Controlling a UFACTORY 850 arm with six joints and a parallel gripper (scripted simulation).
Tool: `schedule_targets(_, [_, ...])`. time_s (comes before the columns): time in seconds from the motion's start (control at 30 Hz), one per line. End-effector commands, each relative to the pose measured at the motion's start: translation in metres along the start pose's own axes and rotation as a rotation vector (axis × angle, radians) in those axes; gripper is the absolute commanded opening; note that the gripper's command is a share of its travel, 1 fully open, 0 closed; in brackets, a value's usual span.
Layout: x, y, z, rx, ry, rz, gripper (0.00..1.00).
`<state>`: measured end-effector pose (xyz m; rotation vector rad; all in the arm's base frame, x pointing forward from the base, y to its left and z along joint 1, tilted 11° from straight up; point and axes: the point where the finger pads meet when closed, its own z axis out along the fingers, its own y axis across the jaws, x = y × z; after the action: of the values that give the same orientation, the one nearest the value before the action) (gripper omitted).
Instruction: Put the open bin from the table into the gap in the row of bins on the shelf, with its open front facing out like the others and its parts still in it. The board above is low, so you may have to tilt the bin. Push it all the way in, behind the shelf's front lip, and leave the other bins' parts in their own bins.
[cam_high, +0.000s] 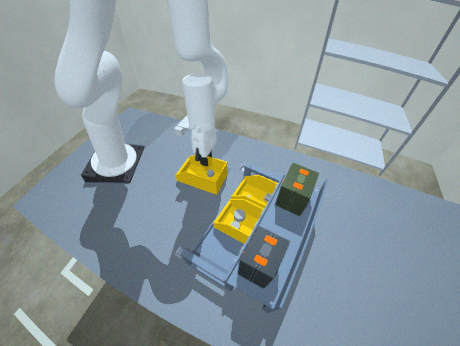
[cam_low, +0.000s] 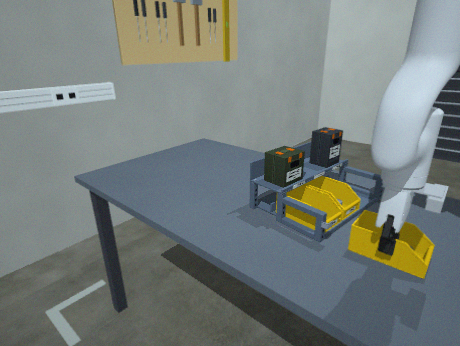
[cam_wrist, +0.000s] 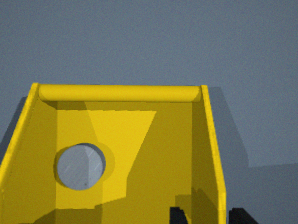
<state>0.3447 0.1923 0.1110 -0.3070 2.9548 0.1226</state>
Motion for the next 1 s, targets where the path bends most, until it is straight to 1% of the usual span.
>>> schedule_targets(0.0, [-0.0006, 0.0001, -0.0004, -0.007, -0.003, 0.0, 0.29])
schedule_targets(0.3, [-0.0006, 0.0001, -0.0004, -0.007, -0.003, 0.0, 0.29])
schedule_targets(0.33, [-0.0006, 0.0002, -0.0005, -0.001, -0.001, 0.0, 0.0])
schedule_targets(0.97, [-0.0006, 0.0002, -0.0005, -0.001, -0.001, 0.0, 0.0])
